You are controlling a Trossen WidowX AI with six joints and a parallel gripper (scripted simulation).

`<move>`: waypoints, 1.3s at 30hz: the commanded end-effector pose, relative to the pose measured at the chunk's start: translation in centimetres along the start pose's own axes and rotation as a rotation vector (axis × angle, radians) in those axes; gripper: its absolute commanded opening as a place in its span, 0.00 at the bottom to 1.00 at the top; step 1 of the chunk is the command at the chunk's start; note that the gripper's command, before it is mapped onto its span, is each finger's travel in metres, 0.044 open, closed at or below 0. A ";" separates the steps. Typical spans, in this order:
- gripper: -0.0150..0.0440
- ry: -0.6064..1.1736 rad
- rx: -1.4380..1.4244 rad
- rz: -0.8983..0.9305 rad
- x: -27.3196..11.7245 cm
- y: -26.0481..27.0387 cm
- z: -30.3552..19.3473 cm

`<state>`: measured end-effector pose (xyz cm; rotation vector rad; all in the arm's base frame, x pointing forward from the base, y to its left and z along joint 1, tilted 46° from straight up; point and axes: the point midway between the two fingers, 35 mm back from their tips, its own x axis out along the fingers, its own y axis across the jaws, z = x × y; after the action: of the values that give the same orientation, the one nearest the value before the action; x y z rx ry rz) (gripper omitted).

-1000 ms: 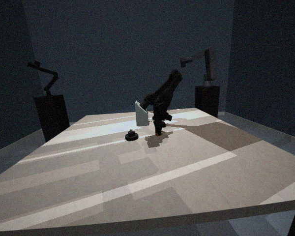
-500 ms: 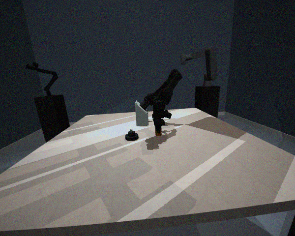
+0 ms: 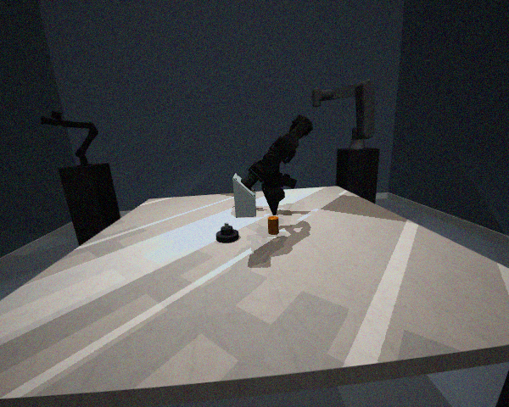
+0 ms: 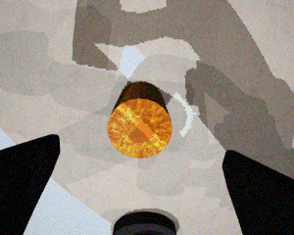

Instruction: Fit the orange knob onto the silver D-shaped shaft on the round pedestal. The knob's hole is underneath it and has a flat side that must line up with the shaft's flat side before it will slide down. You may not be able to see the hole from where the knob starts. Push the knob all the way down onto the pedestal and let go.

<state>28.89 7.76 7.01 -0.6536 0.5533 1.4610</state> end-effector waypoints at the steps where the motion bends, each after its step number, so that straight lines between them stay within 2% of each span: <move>1: 1.00 -0.005 0.003 0.006 1.0 0.2 0.1; 39: 1.00 -0.007 0.003 0.007 6.8 0.2 0.1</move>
<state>29.28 12.25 2.91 -0.6522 0.5444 1.4645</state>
